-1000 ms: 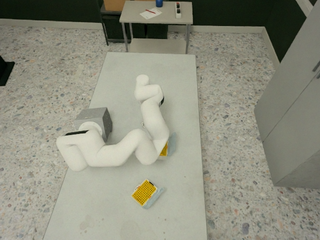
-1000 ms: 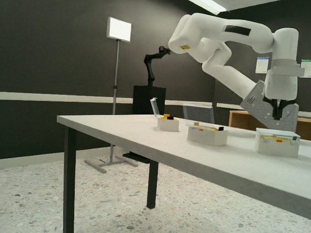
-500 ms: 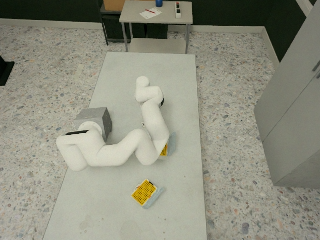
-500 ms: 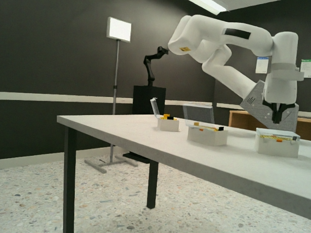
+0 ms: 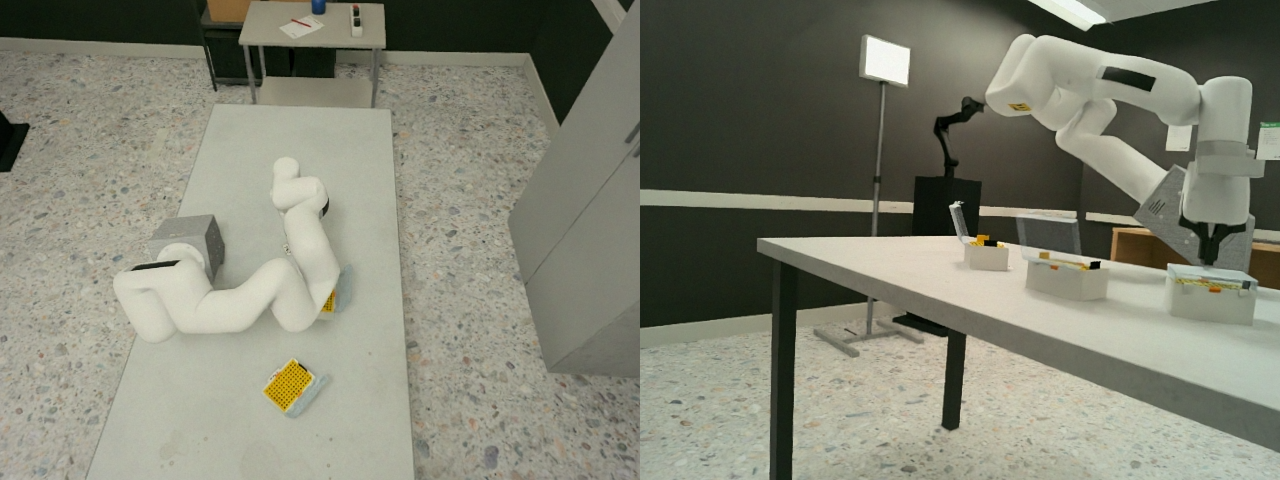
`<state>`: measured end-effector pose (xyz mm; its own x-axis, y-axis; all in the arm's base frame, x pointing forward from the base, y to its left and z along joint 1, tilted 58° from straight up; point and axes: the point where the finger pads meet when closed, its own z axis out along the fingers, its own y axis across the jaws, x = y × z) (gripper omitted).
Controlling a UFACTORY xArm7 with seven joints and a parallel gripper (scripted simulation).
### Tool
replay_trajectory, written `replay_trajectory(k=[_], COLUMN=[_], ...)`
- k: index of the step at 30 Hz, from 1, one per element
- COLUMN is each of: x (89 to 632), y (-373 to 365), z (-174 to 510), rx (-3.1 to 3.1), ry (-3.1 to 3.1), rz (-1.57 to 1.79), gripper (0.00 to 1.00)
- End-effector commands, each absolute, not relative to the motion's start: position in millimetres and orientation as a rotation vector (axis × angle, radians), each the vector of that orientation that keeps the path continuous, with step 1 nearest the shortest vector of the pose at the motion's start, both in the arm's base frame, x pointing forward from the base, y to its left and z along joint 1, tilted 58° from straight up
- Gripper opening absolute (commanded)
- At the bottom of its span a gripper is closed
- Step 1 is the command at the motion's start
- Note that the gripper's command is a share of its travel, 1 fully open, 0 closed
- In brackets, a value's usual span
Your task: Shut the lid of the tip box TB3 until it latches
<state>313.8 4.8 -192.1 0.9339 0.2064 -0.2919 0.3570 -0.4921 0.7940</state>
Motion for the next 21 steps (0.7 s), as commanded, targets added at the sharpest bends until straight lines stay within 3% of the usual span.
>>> replay_trajectory(k=[1,21], x=[314.5,314.6], y=[7.2,2.4], z=[-192.3,-195.3], rx=[2.105,2.105], ry=[0.403,0.403], rz=[-0.189,-0.189], gripper=[0.00,0.00])
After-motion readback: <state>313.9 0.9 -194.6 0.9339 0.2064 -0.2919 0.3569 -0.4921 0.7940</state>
